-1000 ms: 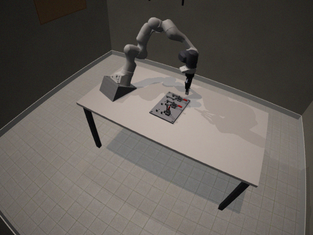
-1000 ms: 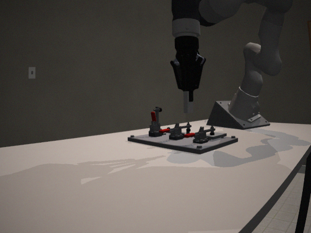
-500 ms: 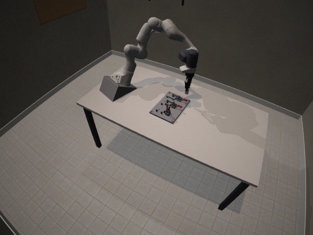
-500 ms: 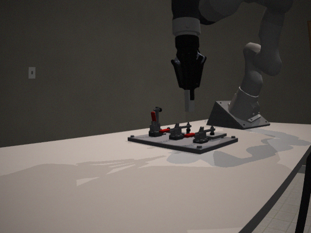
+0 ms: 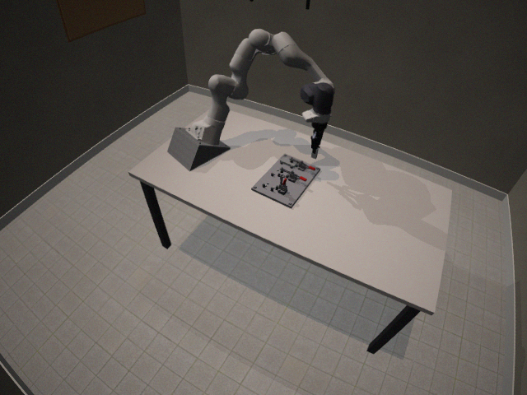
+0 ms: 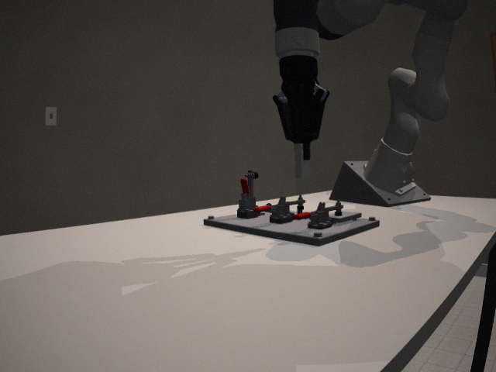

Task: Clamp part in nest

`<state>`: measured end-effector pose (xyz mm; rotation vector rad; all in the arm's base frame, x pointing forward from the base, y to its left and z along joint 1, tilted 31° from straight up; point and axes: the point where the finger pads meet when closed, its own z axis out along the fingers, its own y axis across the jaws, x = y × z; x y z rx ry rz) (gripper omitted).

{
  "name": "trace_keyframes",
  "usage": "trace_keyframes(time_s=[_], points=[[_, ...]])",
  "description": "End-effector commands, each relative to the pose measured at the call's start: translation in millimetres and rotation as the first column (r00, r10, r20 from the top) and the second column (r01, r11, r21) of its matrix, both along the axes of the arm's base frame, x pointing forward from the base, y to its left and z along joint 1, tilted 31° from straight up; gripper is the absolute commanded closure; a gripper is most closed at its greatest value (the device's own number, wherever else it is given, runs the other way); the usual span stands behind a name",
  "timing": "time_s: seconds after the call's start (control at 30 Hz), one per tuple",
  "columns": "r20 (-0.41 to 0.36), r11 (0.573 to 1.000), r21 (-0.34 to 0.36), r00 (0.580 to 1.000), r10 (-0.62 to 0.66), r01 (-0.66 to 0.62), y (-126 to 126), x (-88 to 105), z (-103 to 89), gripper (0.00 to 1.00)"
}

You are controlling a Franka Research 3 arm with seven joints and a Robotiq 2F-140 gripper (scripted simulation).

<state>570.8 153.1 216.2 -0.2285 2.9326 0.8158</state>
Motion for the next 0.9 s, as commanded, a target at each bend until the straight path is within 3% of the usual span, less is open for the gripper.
trace_keyframes(time_s=[0.0,0.7,0.73,0.87], points=[[-0.001,1.000,-0.002,1.000,-0.002,0.002,-2.1,0.2,1.0,1.00],[-0.001,1.000,-0.002,1.000,-0.002,0.002,-2.1,0.2,1.0,1.00],[-0.001,1.000,-0.002,1.000,-0.002,0.002,-2.1,0.2,1.0,0.00],[-0.001,1.000,-0.002,1.000,-0.002,0.002,-2.1,0.2,1.0,0.00]])
